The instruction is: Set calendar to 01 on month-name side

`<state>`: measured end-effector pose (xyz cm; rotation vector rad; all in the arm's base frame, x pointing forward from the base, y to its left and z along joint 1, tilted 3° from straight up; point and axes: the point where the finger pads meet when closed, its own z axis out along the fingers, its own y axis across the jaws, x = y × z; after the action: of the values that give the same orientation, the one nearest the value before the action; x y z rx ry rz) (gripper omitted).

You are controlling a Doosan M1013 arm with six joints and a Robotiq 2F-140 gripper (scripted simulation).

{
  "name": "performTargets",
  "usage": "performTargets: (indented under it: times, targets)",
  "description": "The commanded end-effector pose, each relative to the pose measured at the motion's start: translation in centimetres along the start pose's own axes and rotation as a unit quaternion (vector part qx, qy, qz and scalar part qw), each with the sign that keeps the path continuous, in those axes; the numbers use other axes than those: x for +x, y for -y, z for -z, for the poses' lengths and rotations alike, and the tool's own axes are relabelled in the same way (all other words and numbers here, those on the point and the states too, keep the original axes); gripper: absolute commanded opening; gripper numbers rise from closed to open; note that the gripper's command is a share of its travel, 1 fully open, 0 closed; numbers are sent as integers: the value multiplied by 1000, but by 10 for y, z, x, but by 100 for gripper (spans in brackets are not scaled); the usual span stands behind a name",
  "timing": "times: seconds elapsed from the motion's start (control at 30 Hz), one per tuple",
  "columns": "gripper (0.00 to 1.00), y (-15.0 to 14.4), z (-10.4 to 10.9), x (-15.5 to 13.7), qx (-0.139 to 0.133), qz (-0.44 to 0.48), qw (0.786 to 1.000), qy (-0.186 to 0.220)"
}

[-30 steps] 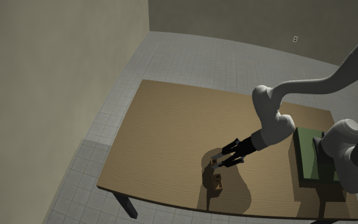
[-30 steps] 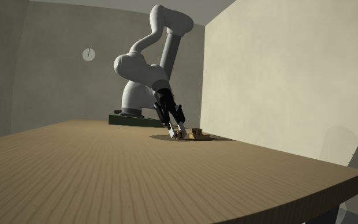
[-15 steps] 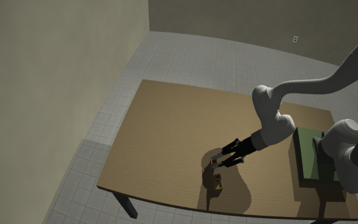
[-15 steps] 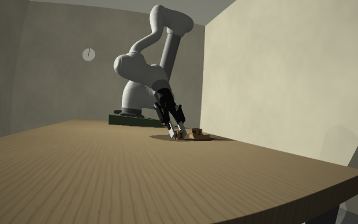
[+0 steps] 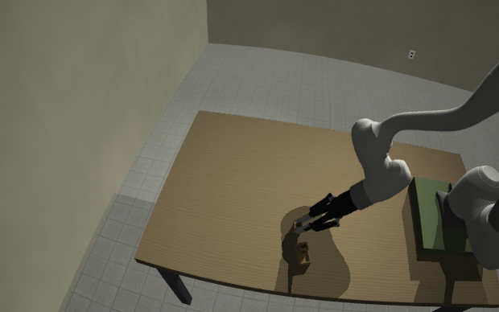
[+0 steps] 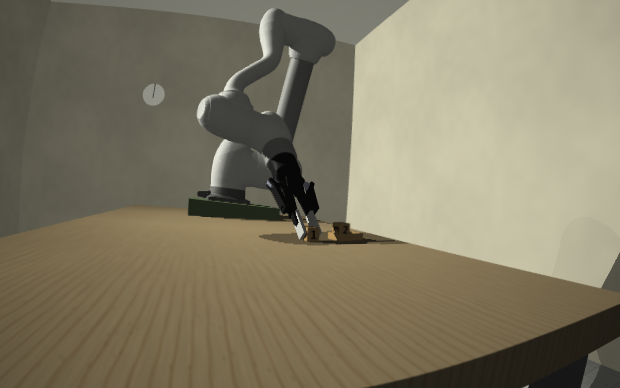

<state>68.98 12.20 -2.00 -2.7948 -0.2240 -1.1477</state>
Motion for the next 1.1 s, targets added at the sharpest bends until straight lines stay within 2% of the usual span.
performTargets:
  times: [0.0,1.07]
  targets:
    - [25,0,0,0,0,0,1000,0]
    - [25,0,5,4,0,0,1000,0]
